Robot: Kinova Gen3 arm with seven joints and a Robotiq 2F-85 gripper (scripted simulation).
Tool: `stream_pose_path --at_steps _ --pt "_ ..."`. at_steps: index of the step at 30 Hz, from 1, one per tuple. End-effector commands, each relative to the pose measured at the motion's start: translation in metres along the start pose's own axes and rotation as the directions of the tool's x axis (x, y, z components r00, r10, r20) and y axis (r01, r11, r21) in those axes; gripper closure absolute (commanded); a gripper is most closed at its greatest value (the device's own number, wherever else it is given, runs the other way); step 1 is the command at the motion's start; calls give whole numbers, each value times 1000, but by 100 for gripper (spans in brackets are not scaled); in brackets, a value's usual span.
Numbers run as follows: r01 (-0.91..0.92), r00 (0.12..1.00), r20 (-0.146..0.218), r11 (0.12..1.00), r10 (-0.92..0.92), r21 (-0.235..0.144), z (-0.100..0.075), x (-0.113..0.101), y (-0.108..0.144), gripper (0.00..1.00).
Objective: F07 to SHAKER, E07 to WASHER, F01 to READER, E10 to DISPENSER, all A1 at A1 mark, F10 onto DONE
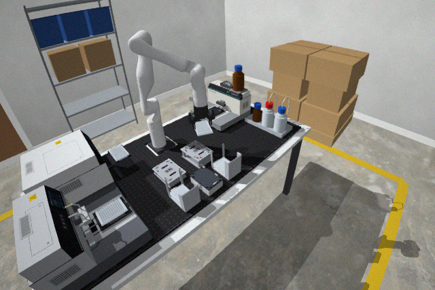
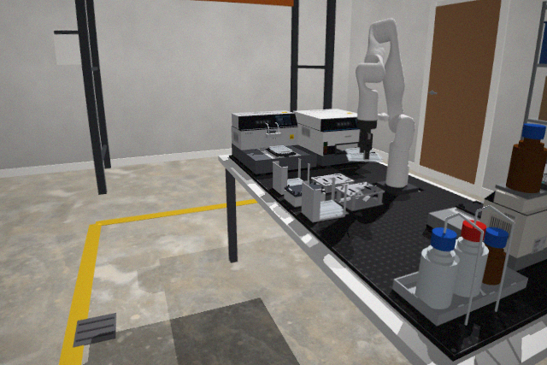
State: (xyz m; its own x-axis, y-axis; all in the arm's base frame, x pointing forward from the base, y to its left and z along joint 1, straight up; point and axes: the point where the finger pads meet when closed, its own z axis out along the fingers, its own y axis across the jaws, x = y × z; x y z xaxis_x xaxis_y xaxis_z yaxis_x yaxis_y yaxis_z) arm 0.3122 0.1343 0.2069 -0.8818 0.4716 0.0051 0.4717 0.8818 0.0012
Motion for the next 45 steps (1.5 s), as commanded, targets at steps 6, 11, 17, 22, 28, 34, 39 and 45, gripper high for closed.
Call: stream_pose_path --at_steps 6,11,17,22,28,34,39,45 --pt "71 997 1 997 -71 -1 0 -28 -6 6" --pt "106 994 1 994 -106 -1 0 -38 -8 6" --pt "124 992 1 992 -124 -1 0 -57 -12 6" --pt "159 987 1 987 -159 -1 0 -73 -16 6" --pt "205 979 1 979 -205 -1 0 -86 -19 6" --pt "246 969 1 969 -246 -1 -1 -105 -23 6" --pt "257 966 1 966 -257 -1 -1 -120 -27 6" --pt "302 953 1 953 -302 -1 -1 -133 -30 6"
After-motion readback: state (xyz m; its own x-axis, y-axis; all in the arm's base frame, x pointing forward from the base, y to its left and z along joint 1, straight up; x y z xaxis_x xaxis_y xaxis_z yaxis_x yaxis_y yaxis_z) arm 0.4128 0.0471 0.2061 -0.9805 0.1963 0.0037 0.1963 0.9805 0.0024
